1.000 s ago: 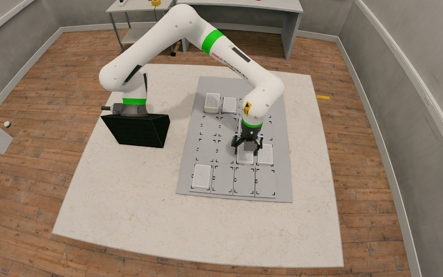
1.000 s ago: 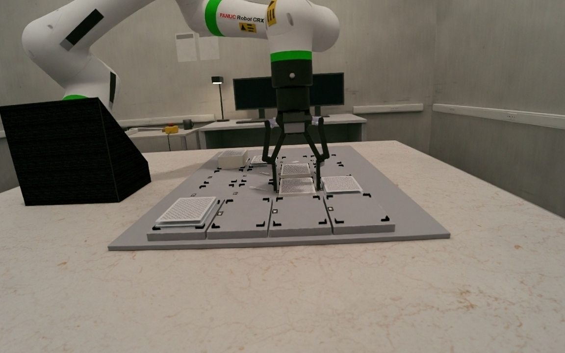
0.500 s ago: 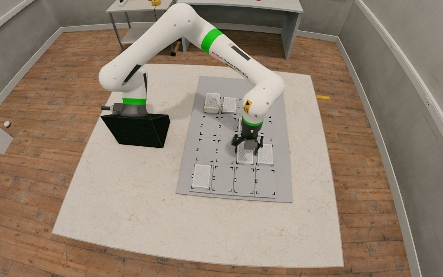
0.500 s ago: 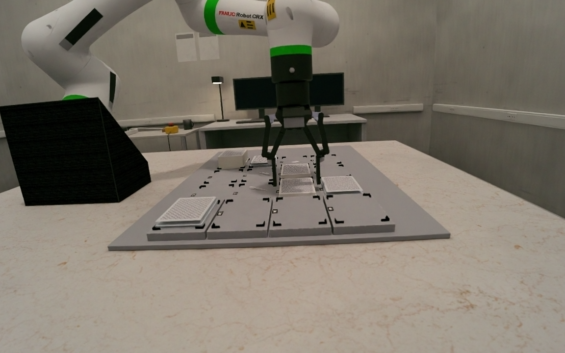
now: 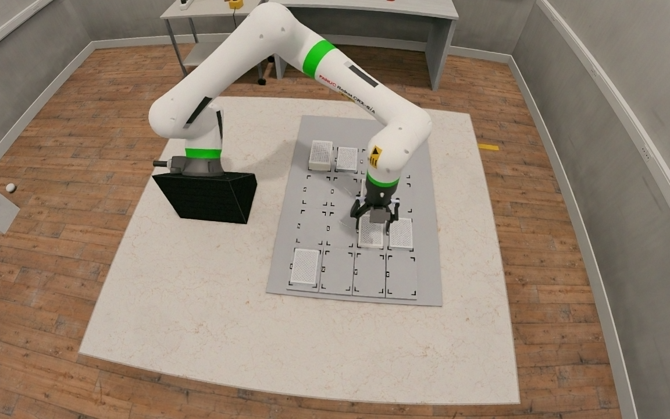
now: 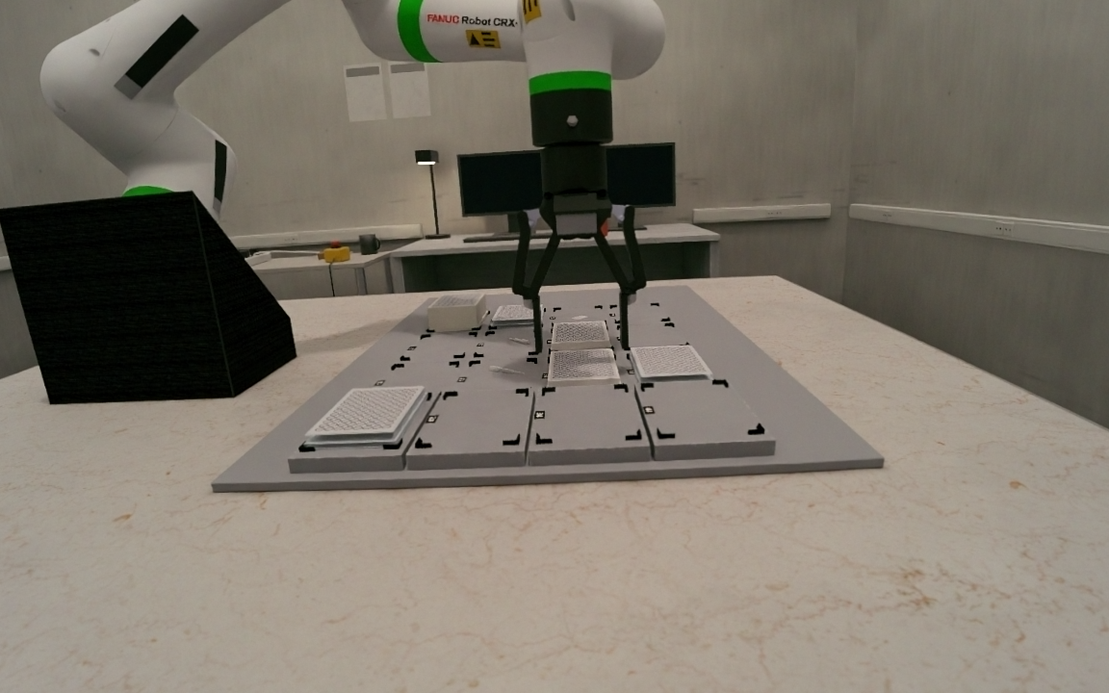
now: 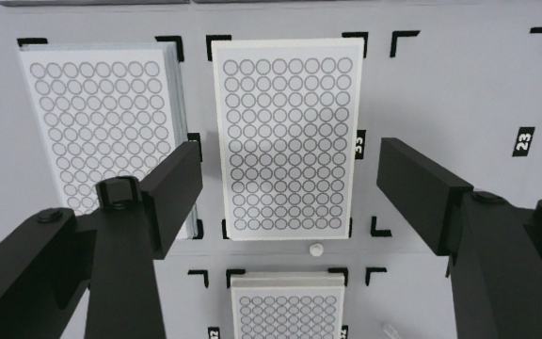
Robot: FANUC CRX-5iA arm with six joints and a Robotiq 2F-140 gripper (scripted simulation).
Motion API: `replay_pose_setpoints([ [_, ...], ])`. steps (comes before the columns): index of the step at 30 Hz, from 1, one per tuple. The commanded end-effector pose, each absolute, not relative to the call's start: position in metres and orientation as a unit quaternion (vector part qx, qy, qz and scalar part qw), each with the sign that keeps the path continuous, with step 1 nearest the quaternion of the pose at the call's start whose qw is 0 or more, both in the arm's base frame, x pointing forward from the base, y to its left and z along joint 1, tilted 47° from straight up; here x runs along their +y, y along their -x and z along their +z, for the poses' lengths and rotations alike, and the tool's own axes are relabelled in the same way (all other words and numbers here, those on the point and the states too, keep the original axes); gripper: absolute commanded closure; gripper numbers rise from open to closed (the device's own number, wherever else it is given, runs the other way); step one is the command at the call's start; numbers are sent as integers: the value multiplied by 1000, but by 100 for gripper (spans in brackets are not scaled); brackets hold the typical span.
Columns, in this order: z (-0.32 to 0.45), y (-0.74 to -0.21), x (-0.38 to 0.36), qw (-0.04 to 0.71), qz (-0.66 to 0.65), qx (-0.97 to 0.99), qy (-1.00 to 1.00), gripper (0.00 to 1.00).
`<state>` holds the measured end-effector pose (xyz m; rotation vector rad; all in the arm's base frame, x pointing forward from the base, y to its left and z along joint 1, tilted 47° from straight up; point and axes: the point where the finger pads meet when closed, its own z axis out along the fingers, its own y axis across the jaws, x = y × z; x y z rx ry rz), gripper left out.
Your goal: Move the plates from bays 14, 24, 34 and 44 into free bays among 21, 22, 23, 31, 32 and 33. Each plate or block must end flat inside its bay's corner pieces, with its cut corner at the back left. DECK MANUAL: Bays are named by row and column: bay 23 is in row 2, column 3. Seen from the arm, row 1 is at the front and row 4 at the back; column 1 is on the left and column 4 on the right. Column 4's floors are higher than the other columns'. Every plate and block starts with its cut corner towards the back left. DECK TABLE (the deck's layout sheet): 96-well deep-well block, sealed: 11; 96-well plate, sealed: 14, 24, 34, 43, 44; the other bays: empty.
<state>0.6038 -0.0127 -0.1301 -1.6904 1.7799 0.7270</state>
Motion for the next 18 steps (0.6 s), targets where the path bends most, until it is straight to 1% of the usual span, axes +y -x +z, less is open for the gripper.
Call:
replay_pose_setpoints([
  [1,-126,-604,-17,287,271,666,633,30],
  [18,-112,-603,-32,287,271,666,633,30],
])
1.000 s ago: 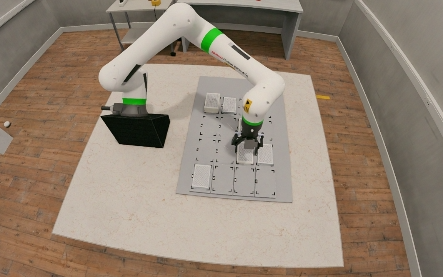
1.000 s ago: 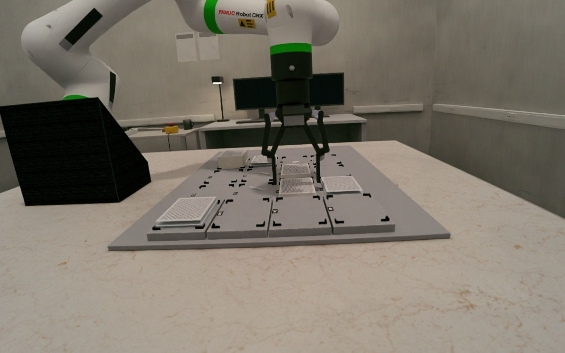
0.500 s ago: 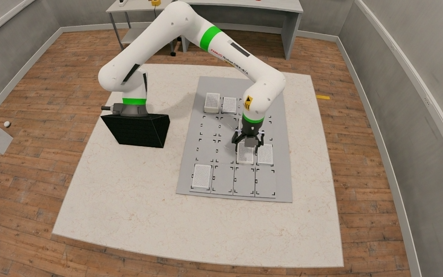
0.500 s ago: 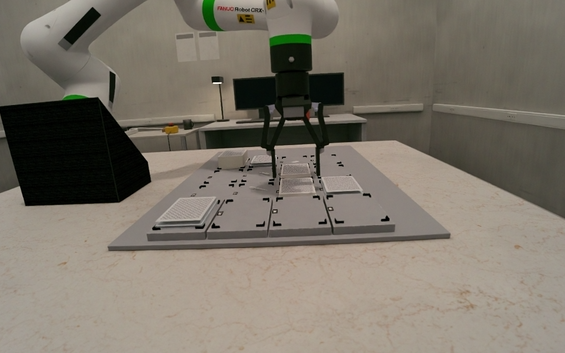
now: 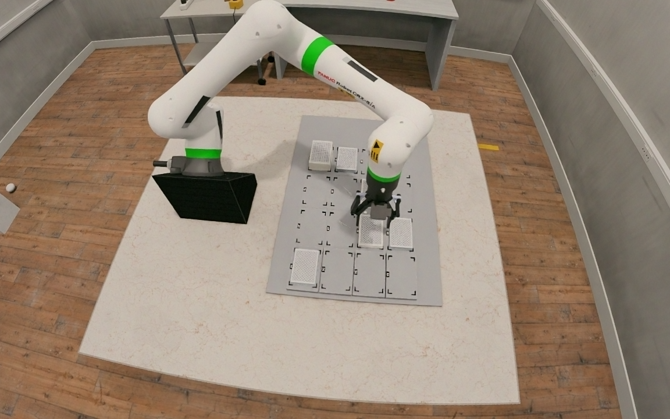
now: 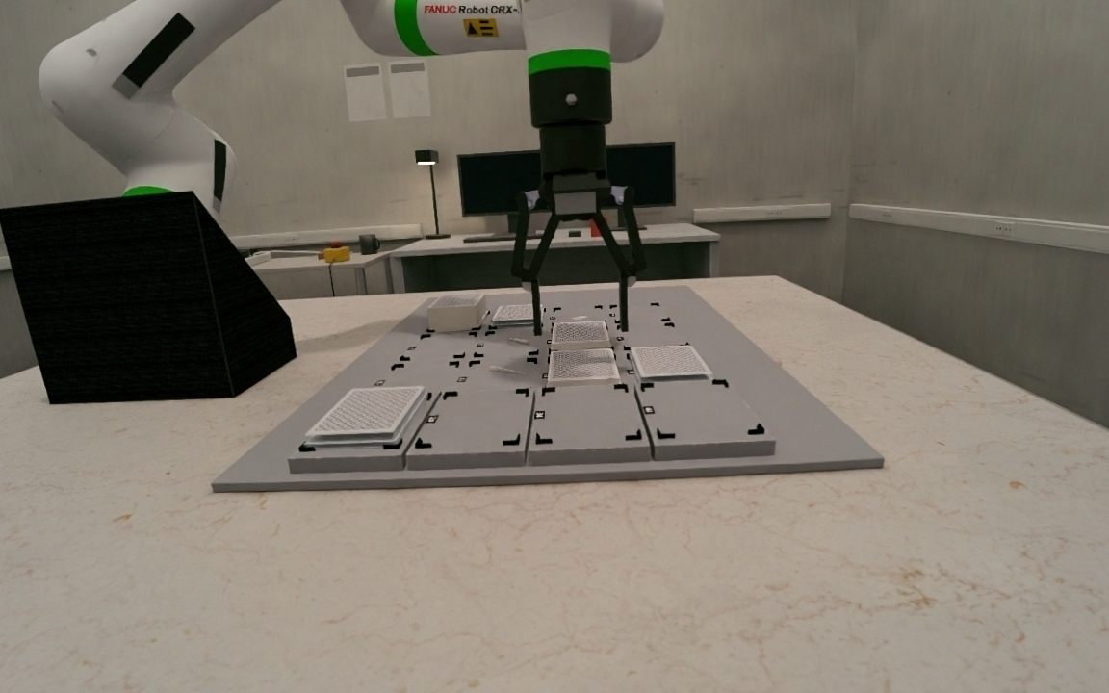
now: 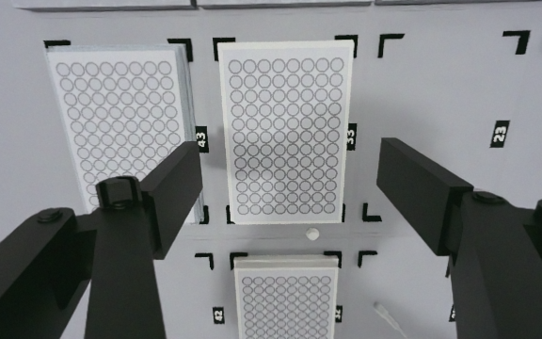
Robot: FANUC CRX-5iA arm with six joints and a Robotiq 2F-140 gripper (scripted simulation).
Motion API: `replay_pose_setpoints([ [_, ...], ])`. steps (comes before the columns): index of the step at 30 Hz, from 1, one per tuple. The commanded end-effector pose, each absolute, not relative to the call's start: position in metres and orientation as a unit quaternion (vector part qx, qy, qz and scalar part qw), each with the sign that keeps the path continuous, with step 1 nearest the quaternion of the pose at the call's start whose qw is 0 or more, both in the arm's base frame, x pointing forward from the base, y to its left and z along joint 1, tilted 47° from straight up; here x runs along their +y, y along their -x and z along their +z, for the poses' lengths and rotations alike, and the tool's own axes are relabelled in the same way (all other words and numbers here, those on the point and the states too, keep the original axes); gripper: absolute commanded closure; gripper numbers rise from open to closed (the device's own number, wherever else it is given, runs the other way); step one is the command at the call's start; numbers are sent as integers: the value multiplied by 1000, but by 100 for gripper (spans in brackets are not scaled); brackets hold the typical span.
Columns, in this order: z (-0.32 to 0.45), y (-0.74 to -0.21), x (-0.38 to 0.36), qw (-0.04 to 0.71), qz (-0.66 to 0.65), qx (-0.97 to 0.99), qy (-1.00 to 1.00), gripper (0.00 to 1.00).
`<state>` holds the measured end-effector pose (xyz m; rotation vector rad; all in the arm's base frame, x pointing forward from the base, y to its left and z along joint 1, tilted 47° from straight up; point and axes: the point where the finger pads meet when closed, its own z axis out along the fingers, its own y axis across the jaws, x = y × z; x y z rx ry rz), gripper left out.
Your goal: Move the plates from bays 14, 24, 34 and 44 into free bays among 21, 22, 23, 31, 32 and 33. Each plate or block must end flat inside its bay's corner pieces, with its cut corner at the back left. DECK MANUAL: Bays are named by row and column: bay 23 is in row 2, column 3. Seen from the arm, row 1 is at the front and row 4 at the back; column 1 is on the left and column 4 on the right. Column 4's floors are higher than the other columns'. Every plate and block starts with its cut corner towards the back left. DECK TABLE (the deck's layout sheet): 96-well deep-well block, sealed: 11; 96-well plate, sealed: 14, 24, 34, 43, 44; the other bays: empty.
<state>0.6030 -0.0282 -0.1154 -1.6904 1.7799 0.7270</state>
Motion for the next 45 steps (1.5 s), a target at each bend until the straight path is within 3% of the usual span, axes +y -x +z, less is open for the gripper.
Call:
replay_pose_setpoints([
  [1,-112,-603,-33,287,271,666,633,30],
  [26,-102,-603,-42,287,271,666,633,30],
  [45,-133,-547,-68,287,271,666,633,30],
])
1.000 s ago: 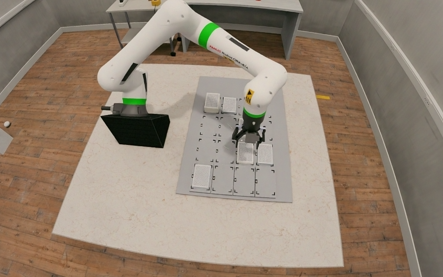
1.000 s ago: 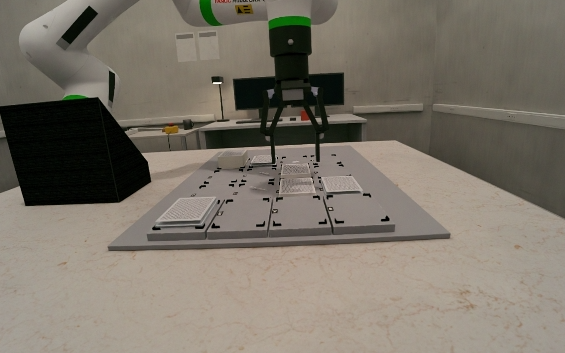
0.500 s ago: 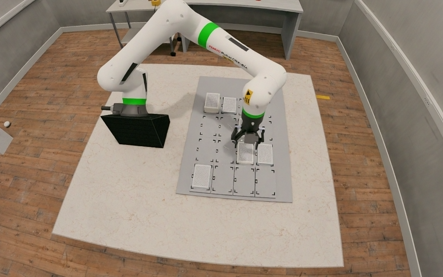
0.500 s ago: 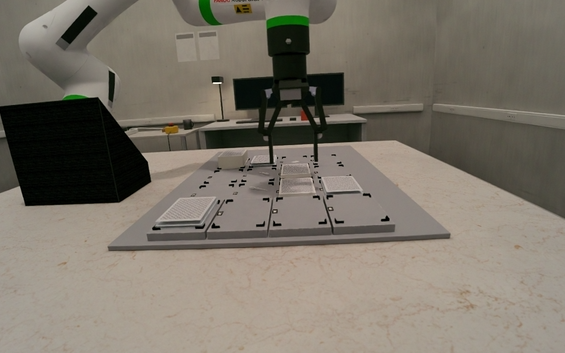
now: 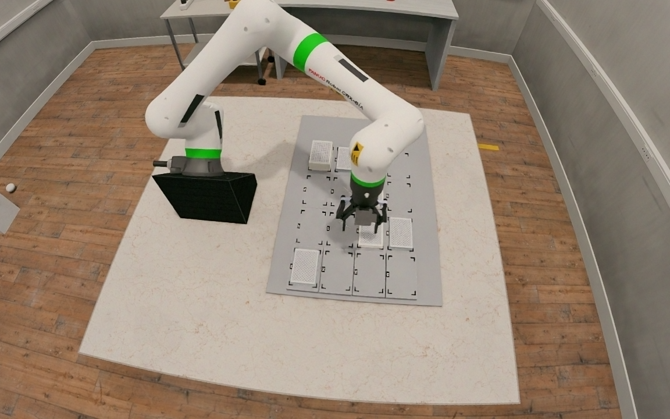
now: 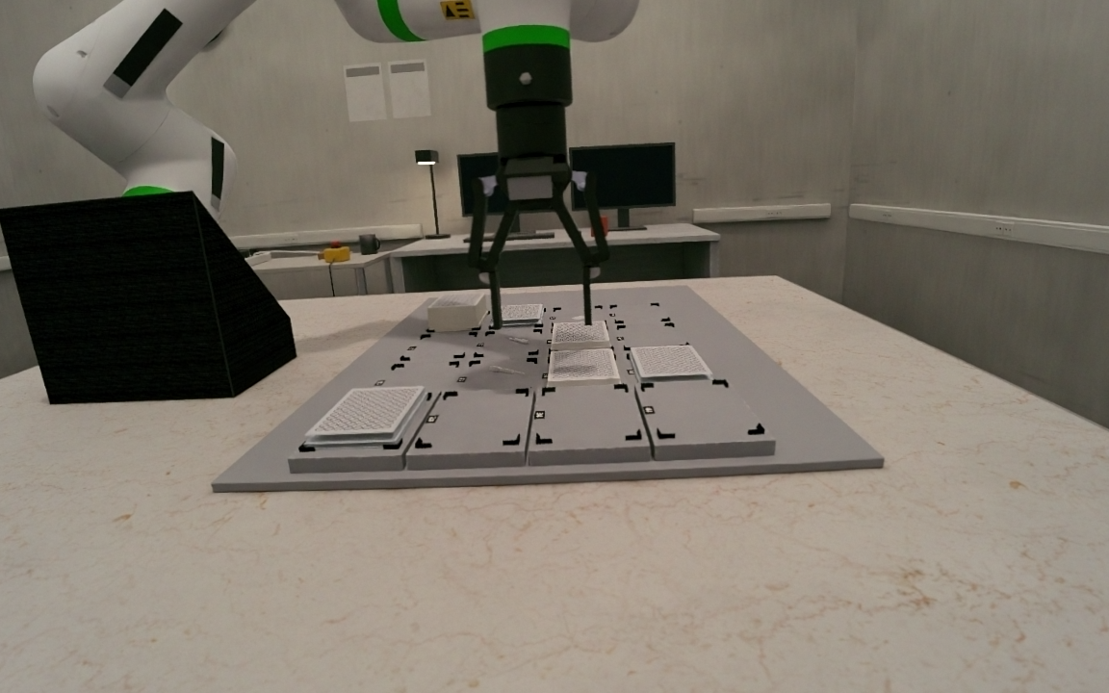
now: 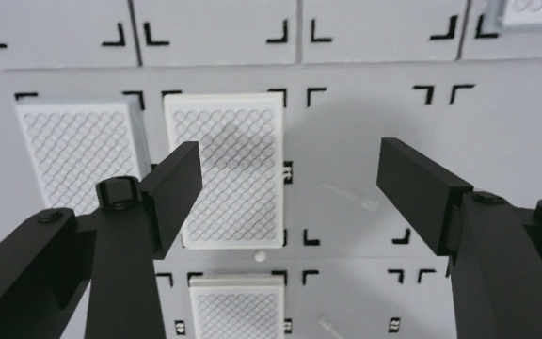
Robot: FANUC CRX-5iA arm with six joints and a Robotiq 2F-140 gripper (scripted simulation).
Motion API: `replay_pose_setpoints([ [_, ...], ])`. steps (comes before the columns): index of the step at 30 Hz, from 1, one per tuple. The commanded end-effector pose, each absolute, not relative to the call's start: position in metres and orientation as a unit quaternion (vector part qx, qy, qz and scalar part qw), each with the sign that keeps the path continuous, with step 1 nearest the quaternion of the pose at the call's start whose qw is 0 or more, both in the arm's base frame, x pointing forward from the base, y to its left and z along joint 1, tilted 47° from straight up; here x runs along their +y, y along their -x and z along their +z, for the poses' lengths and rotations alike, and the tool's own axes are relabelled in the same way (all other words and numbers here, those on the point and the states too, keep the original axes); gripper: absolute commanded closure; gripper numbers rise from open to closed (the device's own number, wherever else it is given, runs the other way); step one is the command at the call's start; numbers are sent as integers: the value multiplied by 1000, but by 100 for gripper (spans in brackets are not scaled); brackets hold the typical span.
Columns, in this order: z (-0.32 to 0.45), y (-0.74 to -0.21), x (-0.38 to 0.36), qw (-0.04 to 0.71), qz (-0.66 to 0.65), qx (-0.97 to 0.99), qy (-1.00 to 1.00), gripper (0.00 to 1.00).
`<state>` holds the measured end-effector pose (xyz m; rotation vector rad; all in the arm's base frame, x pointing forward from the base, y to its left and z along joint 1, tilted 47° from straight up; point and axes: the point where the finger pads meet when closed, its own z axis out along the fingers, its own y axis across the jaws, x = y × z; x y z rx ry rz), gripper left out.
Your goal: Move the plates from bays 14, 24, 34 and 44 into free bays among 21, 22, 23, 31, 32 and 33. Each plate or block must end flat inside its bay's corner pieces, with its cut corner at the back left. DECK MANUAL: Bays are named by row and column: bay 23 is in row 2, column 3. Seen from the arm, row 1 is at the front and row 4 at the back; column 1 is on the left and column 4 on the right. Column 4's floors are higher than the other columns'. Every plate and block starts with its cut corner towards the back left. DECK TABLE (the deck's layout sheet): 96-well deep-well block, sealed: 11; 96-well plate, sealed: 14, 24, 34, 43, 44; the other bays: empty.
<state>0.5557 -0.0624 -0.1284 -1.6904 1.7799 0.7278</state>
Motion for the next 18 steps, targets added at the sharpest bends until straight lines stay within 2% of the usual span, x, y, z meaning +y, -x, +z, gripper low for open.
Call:
replay_pose_setpoints([
  [1,-134,-544,-69,287,271,666,633,30],
  [18,-161,-495,-92,287,271,666,633,30],
])
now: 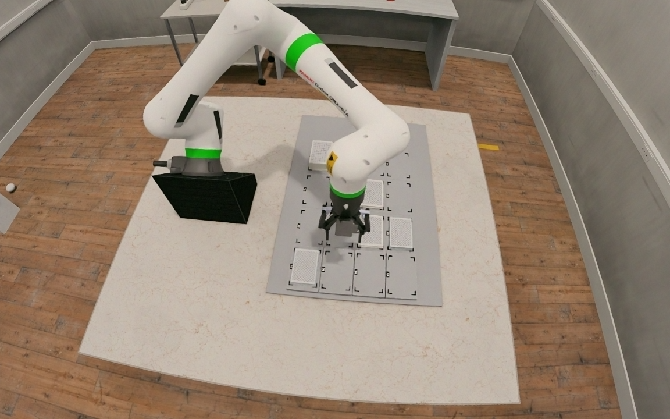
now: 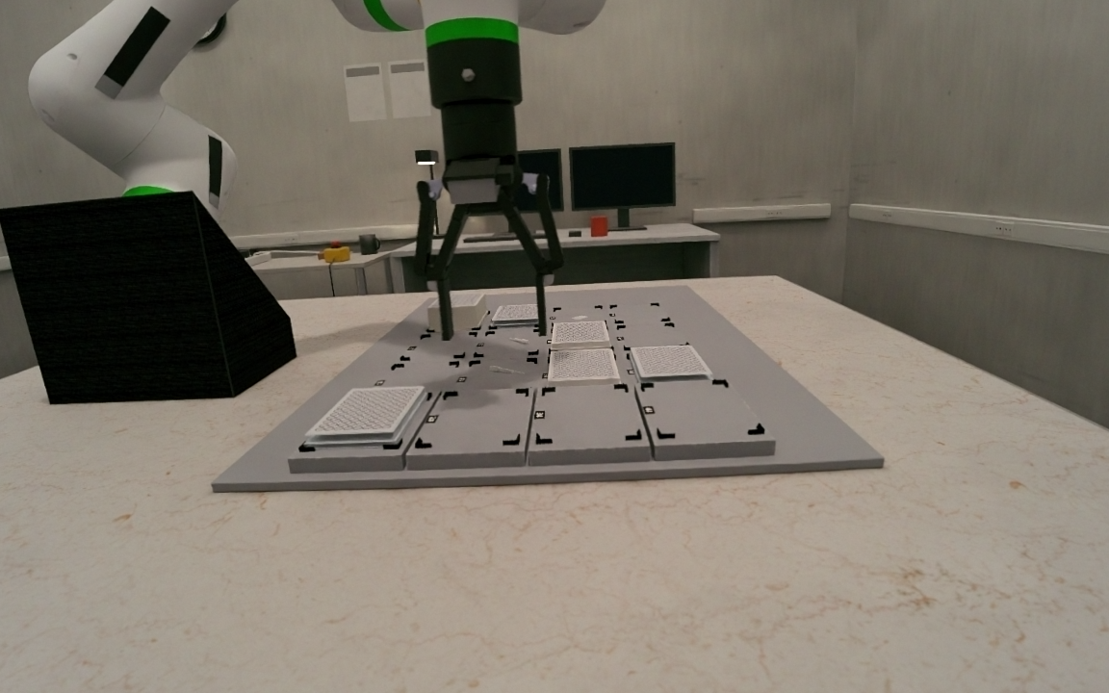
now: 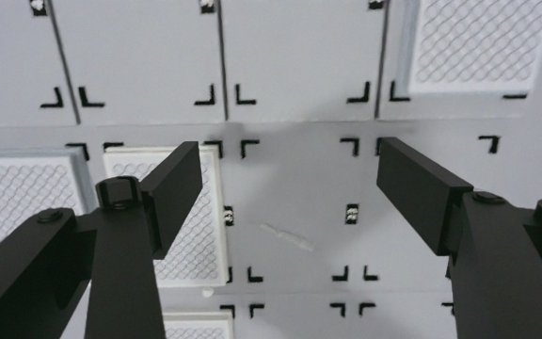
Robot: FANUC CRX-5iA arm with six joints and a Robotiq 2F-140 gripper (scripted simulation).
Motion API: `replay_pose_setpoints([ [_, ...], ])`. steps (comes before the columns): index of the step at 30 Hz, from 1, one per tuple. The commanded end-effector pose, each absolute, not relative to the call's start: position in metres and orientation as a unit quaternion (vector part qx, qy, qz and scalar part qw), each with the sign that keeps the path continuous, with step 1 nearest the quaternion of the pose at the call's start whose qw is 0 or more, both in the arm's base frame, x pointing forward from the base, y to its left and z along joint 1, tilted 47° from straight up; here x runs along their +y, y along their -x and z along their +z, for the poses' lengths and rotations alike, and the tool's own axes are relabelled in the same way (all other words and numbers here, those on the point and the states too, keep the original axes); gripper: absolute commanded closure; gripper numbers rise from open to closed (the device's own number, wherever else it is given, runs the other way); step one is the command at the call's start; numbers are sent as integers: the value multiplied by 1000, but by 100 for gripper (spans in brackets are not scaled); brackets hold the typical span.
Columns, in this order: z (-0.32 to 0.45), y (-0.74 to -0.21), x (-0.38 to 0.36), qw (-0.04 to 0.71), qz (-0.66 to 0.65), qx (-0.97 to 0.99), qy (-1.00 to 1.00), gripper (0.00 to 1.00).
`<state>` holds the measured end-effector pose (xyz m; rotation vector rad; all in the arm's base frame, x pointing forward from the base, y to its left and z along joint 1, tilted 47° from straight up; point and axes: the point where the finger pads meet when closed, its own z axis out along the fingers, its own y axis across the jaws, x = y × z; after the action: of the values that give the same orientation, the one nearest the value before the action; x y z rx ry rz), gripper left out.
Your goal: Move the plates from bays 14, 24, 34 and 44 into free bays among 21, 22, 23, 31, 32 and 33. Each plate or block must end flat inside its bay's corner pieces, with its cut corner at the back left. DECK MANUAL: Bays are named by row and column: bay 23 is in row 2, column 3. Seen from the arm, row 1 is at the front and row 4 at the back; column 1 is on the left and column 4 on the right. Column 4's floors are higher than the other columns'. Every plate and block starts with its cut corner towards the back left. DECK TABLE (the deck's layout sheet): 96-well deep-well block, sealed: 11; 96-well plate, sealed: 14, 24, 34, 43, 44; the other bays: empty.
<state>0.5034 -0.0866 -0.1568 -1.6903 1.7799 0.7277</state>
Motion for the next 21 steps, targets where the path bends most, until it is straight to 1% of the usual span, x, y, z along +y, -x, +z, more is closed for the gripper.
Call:
replay_pose_setpoints([
  [1,-163,-492,-93,287,271,666,633,30],
  [21,-195,-433,-121,287,271,666,633,30],
])
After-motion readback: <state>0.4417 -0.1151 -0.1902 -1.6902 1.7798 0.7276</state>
